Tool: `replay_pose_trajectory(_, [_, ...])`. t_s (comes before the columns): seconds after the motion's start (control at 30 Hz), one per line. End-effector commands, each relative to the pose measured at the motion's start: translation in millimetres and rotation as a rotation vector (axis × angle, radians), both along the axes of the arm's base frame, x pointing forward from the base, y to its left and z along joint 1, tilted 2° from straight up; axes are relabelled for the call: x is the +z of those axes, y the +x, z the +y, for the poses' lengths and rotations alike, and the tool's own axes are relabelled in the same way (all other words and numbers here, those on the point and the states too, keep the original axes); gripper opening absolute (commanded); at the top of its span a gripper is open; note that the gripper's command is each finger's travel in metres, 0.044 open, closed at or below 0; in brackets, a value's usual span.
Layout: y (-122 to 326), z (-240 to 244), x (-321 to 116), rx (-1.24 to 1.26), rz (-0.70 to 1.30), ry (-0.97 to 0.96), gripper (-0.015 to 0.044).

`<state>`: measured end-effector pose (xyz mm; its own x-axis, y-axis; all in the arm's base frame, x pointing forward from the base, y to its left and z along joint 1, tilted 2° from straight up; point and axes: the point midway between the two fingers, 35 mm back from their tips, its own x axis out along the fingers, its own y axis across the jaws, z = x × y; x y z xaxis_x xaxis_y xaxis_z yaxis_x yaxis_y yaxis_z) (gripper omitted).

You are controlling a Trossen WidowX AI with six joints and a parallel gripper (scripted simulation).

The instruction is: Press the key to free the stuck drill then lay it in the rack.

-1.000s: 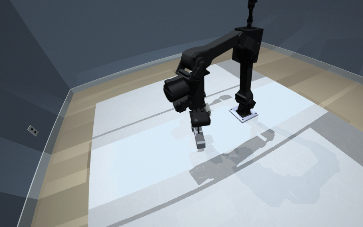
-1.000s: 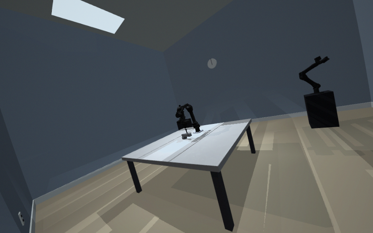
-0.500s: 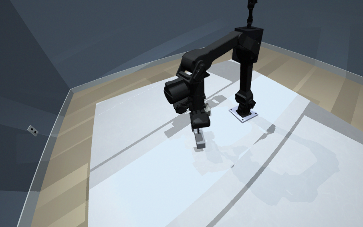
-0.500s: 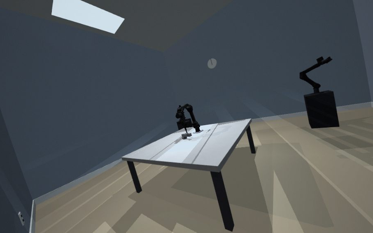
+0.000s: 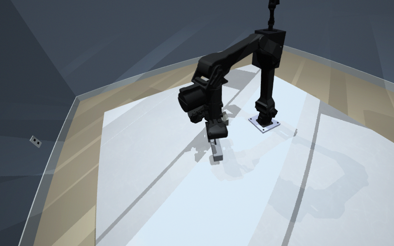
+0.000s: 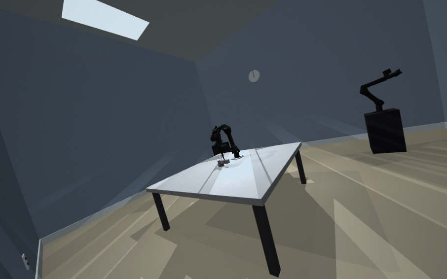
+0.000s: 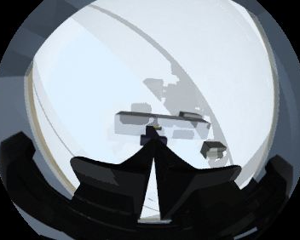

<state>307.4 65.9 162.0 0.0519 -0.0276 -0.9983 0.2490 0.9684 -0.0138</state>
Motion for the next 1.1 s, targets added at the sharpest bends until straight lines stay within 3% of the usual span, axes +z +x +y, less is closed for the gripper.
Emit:
replay_pose_trajectory(0.0, [-2,2,-9,-0.001,0.022,0.003,0.0000])
replay_pose_trajectory(1.07, [-6,5,-23,-0.001,0.022,0.003,0.0000])
